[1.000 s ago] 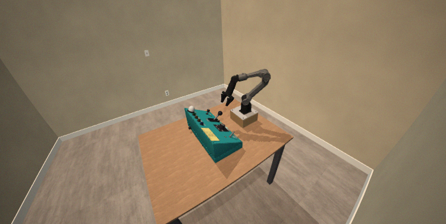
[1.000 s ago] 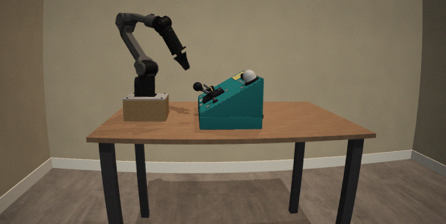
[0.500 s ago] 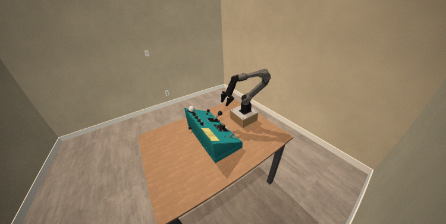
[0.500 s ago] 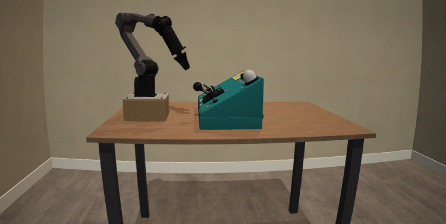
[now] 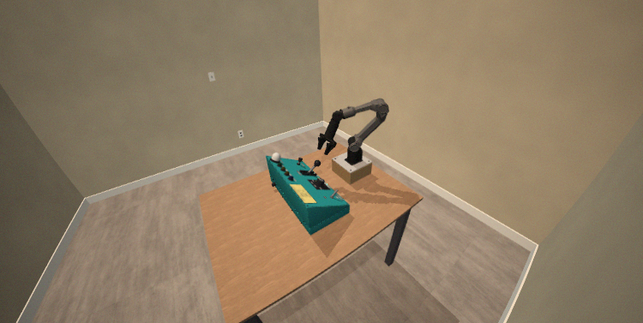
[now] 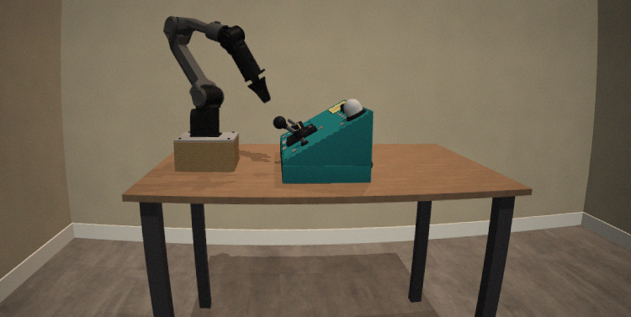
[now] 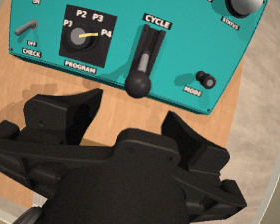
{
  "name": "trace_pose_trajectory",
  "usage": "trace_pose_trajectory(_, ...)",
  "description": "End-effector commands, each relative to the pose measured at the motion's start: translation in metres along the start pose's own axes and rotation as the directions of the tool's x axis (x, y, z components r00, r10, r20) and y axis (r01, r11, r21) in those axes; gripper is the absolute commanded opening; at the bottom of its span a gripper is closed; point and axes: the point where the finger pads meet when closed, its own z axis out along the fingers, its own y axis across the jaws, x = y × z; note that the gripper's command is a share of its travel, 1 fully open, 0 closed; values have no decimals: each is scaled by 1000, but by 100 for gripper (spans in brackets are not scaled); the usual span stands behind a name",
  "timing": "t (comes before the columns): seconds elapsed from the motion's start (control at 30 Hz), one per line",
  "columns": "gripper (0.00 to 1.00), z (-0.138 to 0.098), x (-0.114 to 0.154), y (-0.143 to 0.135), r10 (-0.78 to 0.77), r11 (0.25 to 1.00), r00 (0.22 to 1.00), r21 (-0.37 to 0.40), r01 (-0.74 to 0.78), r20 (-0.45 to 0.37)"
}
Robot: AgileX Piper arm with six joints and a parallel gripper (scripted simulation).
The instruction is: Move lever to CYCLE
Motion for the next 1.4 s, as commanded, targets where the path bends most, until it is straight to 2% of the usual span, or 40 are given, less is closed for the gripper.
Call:
trace_pose_trajectory(0.0, 94, 3, 0, 0, 1, 1000, 1000, -1, -1, 0)
trace_pose_trajectory(1.0, 94, 71, 1, -1, 1, 1000, 1000, -1, -1, 0)
trace_pose_trajectory(1.37, 94, 80, 1, -1, 1, 1000, 1000, -1, -1, 0)
